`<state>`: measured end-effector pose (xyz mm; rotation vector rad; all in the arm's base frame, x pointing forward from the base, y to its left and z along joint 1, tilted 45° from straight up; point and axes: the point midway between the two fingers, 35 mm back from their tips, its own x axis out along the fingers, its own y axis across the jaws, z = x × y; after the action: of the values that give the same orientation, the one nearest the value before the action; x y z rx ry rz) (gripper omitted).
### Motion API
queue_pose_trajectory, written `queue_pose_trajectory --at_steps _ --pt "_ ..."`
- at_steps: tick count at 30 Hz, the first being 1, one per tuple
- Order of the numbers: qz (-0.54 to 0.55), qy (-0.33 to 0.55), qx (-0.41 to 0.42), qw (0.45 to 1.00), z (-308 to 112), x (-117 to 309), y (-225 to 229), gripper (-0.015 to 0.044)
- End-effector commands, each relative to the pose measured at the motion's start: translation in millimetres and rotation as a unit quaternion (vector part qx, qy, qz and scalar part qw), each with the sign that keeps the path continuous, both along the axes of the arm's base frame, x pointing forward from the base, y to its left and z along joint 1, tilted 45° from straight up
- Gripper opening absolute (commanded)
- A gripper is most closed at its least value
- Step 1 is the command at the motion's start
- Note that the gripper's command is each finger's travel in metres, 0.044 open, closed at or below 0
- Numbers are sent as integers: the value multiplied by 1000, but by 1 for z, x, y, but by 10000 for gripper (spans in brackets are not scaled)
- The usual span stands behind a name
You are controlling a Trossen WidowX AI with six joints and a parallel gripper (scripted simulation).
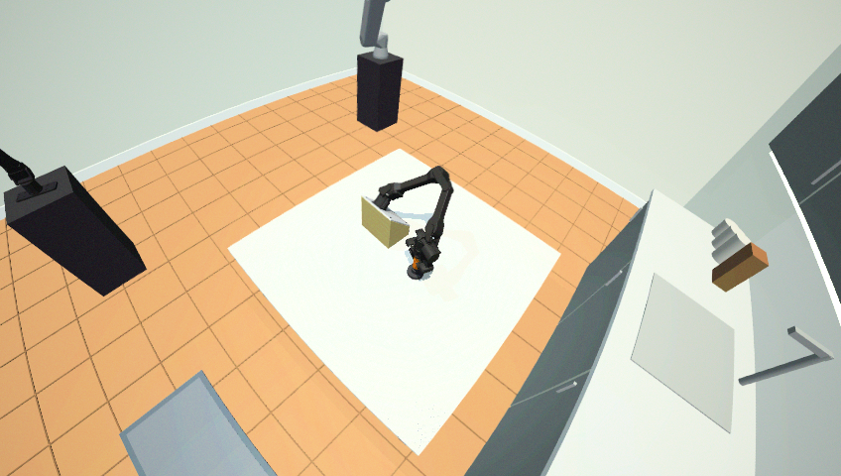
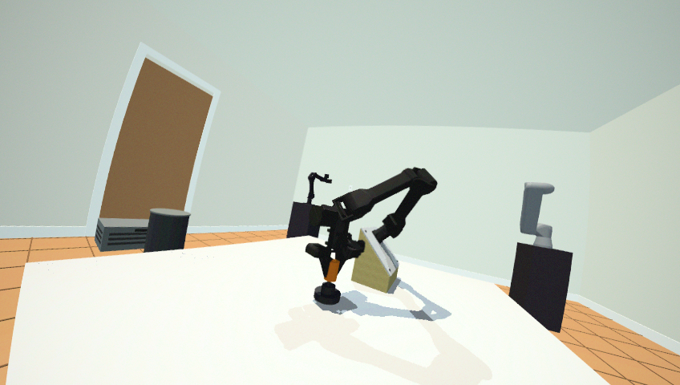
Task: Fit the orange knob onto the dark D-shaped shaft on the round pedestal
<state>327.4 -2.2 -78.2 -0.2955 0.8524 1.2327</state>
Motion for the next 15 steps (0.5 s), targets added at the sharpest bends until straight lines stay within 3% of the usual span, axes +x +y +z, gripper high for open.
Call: queue_pose_trajectory --at_steps 1,15 --pt "2 -2 1 1000 0 1 0 0" --pt "2 -2 1 1000 1 1 0 0"
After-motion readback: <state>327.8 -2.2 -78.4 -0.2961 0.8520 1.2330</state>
